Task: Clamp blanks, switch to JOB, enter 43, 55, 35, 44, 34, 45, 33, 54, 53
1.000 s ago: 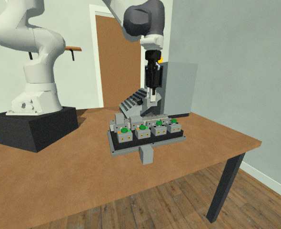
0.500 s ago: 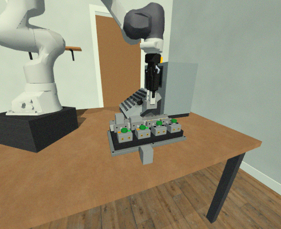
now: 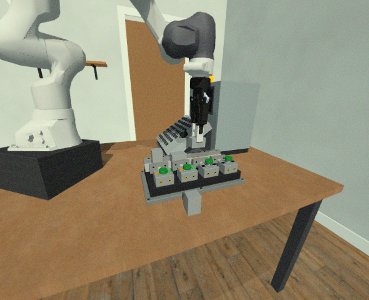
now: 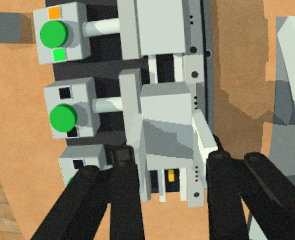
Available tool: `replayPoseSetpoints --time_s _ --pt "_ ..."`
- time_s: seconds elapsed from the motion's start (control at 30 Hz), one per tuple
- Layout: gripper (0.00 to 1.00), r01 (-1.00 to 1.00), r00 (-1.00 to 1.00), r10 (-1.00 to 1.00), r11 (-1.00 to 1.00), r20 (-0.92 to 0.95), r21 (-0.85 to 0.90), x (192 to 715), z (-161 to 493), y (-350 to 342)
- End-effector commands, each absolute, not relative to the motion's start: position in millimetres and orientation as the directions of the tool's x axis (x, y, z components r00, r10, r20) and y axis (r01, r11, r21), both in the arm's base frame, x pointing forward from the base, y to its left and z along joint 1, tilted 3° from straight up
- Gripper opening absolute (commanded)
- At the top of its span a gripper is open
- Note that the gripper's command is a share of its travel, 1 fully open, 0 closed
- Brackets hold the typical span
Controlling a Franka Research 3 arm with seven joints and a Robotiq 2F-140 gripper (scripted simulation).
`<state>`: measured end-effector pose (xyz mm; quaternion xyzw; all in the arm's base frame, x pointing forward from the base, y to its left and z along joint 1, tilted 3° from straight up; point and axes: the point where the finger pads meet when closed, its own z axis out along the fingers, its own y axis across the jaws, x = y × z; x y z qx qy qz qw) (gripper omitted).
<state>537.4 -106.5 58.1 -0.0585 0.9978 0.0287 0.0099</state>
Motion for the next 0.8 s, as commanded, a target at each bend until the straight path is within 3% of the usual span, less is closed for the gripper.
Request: replayPoseSetpoints --time_s 0.0,0.77 --pt "0.00 -0.101 -0.994 -0.100 0.994 -0.033 0.050 541 55 -107" --pt "0.00 -0.101 -0.994 -0.100 0.994 -0.033 0.050 542 26 -106"
